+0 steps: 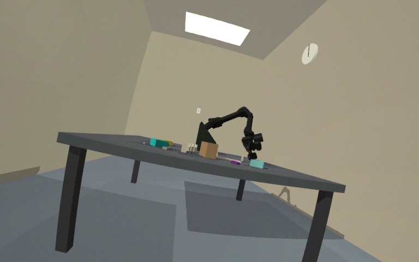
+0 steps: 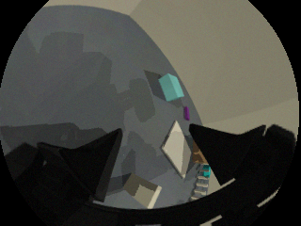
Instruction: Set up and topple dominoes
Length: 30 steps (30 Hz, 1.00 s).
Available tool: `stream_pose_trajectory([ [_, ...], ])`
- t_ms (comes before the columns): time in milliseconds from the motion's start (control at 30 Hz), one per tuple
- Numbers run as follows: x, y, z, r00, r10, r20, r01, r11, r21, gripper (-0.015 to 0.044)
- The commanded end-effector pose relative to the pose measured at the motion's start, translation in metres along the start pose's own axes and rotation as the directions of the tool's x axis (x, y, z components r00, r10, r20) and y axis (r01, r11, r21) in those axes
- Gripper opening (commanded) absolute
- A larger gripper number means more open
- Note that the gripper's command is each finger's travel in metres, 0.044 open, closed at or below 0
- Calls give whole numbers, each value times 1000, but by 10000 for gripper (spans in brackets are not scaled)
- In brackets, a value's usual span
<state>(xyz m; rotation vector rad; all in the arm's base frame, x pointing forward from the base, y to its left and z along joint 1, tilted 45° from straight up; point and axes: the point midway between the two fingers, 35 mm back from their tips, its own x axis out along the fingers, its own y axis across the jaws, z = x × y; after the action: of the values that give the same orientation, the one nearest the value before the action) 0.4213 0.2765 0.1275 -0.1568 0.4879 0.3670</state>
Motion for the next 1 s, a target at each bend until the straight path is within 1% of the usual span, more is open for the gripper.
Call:
stream_pose_trajectory([
  [0,0,-4,3,996,71,-58,-76,993,-91,440],
  [33,-1,-8,5,991,103,-88,-114,985,-132,440],
  [133,-15,-27,9,949,240,-206,-291,916,-276,440],
  [233,-29,-38,9,904,329,-274,-412,842,-349,440],
  [300,-40,-46,4,862,387,-328,-498,768,-402,440],
  [367,-53,-48,-8,764,507,-399,-642,656,-397,440],
  [433,-70,-50,-13,654,626,-424,-756,539,-371,440],
  [467,-75,-51,-13,625,657,-422,-781,508,-363,440],
  [500,-76,-51,-13,615,667,-421,-788,498,-361,440],
  [767,-75,-50,-14,615,667,-421,-788,498,-361,440],
  [967,-40,-12,-37,614,669,-419,-789,498,-360,440],
])
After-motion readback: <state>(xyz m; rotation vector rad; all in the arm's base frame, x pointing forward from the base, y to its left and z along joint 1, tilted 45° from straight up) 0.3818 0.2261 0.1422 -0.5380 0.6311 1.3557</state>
